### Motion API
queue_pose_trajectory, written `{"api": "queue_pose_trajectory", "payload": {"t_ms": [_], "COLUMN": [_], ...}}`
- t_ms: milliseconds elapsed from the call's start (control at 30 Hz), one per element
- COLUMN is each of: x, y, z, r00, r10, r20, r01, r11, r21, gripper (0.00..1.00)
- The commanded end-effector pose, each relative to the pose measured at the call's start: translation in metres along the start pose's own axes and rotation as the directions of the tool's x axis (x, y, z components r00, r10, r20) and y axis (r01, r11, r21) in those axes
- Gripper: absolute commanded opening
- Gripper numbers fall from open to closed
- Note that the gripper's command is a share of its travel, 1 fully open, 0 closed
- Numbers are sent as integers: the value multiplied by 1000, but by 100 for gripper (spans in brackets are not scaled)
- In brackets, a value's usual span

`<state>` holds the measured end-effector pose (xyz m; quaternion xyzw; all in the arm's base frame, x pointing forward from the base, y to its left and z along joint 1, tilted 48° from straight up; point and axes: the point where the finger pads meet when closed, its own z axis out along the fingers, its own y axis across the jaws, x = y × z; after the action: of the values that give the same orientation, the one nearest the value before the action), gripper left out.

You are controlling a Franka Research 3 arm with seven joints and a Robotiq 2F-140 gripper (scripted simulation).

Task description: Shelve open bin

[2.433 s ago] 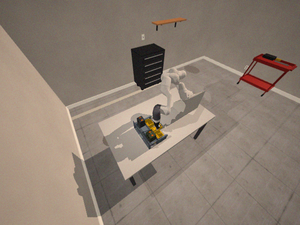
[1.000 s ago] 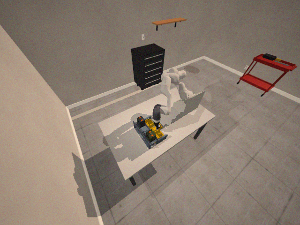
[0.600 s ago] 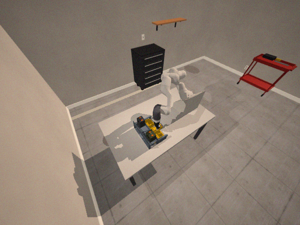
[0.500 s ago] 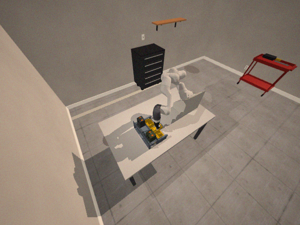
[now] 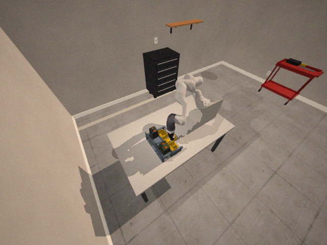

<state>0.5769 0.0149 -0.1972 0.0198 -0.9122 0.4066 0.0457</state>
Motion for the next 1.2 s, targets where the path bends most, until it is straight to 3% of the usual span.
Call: {"api": "queue_pose_trajectory", "payload": {"t_ms": [0,633,667,1167], "x": [-2,-2,-2,-2], "y": [0,0,0,0], "z": [-3,-3,-3,-3], "r00": [1000,1000,1000,1000], "r10": [6,6,6,6], "r20": [7,7,7,7], "r01": [-6,-6,-6,-6], "r11": [1000,1000,1000,1000], "r21": [-3,-3,-3,-3], "gripper": [0,0,6,6]}}
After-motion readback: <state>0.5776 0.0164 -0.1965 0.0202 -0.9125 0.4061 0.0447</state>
